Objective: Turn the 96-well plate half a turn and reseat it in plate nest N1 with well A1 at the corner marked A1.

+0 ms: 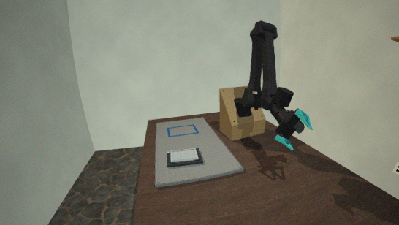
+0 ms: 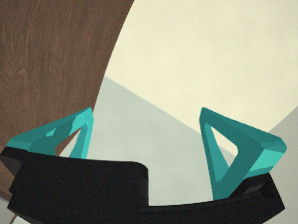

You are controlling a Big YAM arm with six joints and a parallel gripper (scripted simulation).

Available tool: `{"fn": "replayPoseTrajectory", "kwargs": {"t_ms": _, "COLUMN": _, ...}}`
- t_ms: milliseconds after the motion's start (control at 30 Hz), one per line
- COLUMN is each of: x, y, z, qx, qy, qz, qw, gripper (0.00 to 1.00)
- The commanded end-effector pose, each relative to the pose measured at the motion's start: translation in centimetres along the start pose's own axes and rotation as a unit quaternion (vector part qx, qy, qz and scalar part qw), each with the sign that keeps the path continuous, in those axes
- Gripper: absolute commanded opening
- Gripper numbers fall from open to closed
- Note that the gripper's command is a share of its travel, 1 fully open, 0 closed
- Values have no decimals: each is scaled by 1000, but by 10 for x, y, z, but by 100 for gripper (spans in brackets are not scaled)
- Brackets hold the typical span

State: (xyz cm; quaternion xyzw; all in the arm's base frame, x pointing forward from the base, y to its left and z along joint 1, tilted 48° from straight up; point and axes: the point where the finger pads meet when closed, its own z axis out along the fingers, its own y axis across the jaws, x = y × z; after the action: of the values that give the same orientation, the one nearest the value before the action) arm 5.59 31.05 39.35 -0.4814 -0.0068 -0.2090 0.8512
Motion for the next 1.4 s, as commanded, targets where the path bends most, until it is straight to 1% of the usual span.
{"fn": "replayPoseTrajectory", "kwargs": {"t_ms": 0, "x": 1, "y": -3, "z": 1, "qx": 3, "qy": 1, "qz": 0, "qw": 1000, "gripper": 100}}
{"fn": "replayPoseTrajectory", "kwargs": {"t_ms": 533, "x": 1, "y": -3, "z": 1, "qx": 3, "qy": 1, "qz": 0, "qw": 1000, "gripper": 100}}
{"fn": "replayPoseTrajectory", "kwargs": {"t_ms": 567, "x": 14, "y": -20, "z": 13, "qx": 10, "qy": 19, "qz": 15, "qw": 1000, "gripper": 100}}
{"fn": "replayPoseTrajectory", "kwargs": {"t_ms": 600, "x": 17, "y": -17, "z": 15, "qx": -4, "qy": 23, "qz": 23, "qw": 999, "gripper": 100}}
{"fn": "replayPoseTrajectory", "kwargs": {"t_ms": 633, "x": 19, "y": -14, "z": 18, "qx": -13, "qy": 26, "qz": 27, "qw": 999, "gripper": 100}}
{"fn": "replayPoseTrajectory", "kwargs": {"t_ms": 667, "x": 18, "y": 1, "z": 22, "qx": -27, "qy": 19, "qz": 26, "qw": 999, "gripper": 100}}
{"fn": "replayPoseTrajectory", "kwargs": {"t_ms": 700, "x": 22, "y": 4, "z": 24, "qx": -41, "qy": 28, "qz": 33, "qw": 998, "gripper": 100}}
{"fn": "replayPoseTrajectory", "kwargs": {"t_ms": 733, "x": 26, "y": 3, "z": 25, "qx": -49, "qy": 35, "qz": 41, "qw": 997, "gripper": 100}}
{"fn": "replayPoseTrajectory", "kwargs": {"t_ms": 767, "x": 31, "y": -1, "z": 26, "qx": -52, "qy": 42, "qz": 48, "qw": 997, "gripper": 100}}
{"fn": "replayPoseTrajectory", "kwargs": {"t_ms": 800, "x": 29, "y": 15, "z": 30, "qx": -66, "qy": 35, "qz": 47, "qw": 996, "gripper": 100}}
{"fn": "replayPoseTrajectory", "kwargs": {"t_ms": 833, "x": 32, "y": 20, "z": 31, "qx": -67, "qy": 35, "qz": 47, "qw": 996, "gripper": 100}}
{"fn": "replayPoseTrajectory", "kwargs": {"t_ms": 867, "x": 35, "y": 16, "z": 31, "qx": -53, "qy": 38, "qz": 47, "qw": 997, "gripper": 100}}
{"fn": "replayPoseTrajectory", "kwargs": {"t_ms": 900, "x": 38, "y": 25, "z": 33, "qx": -80, "qy": 45, "qz": 54, "qw": 994, "gripper": 100}}
{"fn": "replayPoseTrajectory", "kwargs": {"t_ms": 933, "x": 41, "y": 29, "z": 35, "qx": -93, "qy": 51, "qz": 62, "qw": 992, "gripper": 100}}
{"fn": "replayPoseTrajectory", "kwargs": {"t_ms": 967, "x": 48, "y": 20, "z": 34, "qx": -91, "qy": 60, "qz": 70, "qw": 992, "gripper": 100}}
{"fn": "replayPoseTrajectory", "kwargs": {"t_ms": 1000, "x": 47, "y": 36, "z": 37, "qx": -106, "qy": 55, "qz": 69, "qw": 990, "gripper": 100}}
{"fn": "replayPoseTrajectory", "kwargs": {"t_ms": 1033, "x": 51, "y": 39, "z": 38, "qx": -118, "qy": 65, "qz": 77, "qw": 988, "gripper": 100}}
{"fn": "replayPoseTrajectory", "kwargs": {"t_ms": 1100, "x": 51, "y": 39, "z": 38, "qx": -118, "qy": 65, "qz": 77, "qw": 988, "gripper": 100}}
{"fn": "replayPoseTrajectory", "kwargs": {"t_ms": 1133, "x": 58, "y": 30, "z": 38, "qx": -116, "qy": 75, "qz": 85, "qw": 987, "gripper": 100}}
{"fn": "replayPoseTrajectory", "kwargs": {"t_ms": 1167, "x": 61, "y": 33, "z": 39, "qx": -128, "qy": 82, "qz": 93, "qw": 984, "gripper": 100}}
{"fn": "replayPoseTrajectory", "kwargs": {"t_ms": 1200, "x": 61, "y": 50, "z": 40, "qx": -143, "qy": 78, "qz": 93, "qw": 982, "gripper": 100}}
{"fn": "replayPoseTrajectory", "kwargs": {"t_ms": 1233, "x": 64, "y": 54, "z": 41, "qx": -144, "qy": 78, "qz": 93, "qw": 982, "gripper": 100}}
{"fn": "replayPoseTrajectory", "kwargs": {"t_ms": 1267, "x": 69, "y": 50, "z": 43, "qx": -128, "qy": 79, "qz": 92, "qw": 984, "gripper": 100}}
{"fn": "replayPoseTrajectory", "kwargs": {"t_ms": 1300, "x": 71, "y": 61, "z": 42, "qx": -155, "qy": 87, "qz": 100, "qw": 979, "gripper": 100}}
{"fn": "replayPoseTrajectory", "kwargs": {"t_ms": 1367, "x": 80, "y": 67, "z": 42, "qx": -177, "qy": 106, "qz": 116, "qw": 971, "gripper": 100}}
